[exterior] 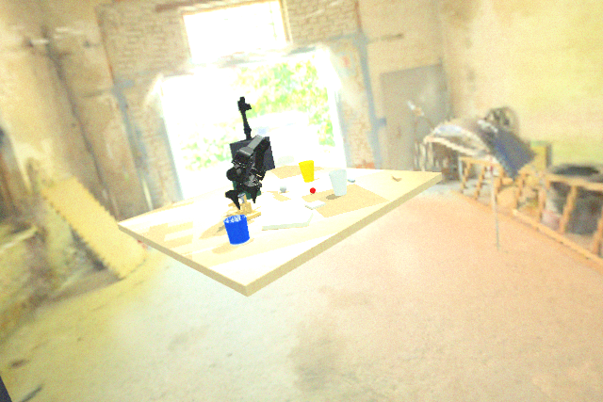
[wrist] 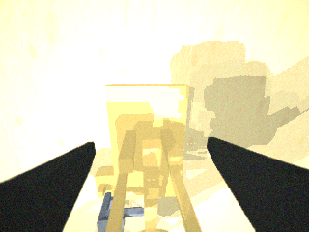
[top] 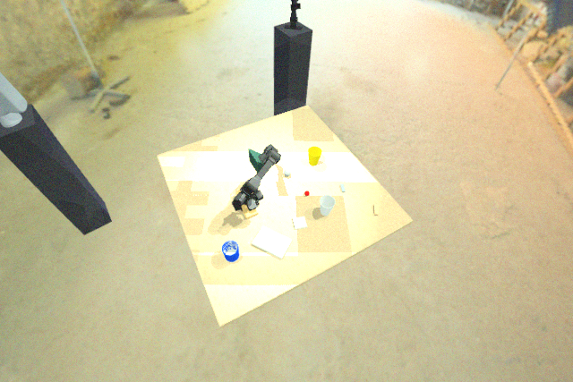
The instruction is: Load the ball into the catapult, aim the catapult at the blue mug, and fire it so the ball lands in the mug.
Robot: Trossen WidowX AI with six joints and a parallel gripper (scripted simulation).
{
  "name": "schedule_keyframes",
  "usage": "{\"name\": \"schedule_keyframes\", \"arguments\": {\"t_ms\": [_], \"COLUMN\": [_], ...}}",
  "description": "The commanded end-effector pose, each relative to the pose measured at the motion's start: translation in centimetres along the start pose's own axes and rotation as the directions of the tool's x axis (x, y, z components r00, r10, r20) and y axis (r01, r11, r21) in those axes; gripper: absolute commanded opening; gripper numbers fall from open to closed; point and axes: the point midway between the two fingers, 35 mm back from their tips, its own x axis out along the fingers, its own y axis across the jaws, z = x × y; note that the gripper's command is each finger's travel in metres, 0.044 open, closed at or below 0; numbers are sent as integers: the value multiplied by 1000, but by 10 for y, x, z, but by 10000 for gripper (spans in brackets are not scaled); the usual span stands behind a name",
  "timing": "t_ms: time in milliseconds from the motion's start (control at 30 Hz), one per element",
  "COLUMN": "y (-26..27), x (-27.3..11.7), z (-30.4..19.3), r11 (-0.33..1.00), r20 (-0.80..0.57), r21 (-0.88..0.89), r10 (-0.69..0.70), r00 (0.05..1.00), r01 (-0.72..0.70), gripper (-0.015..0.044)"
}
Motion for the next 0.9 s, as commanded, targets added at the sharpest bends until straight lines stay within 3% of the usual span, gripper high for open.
{"name": "schedule_keyframes", "arguments": {"t_ms": [0,400,767,867], "y": [1,2,1,1], "x": [9,24,20,20], "z": [0,0,-1,-1], "r11": [1000,1000,1000,1000], "r20": [1,1,-1,-1], "r21": [4,4,0,0], "r10": [6,7,2,2], "r00": [1000,1000,1000,1000], "r01": [-6,-7,-2,-2], "gripper": [440,440,151,131]}}
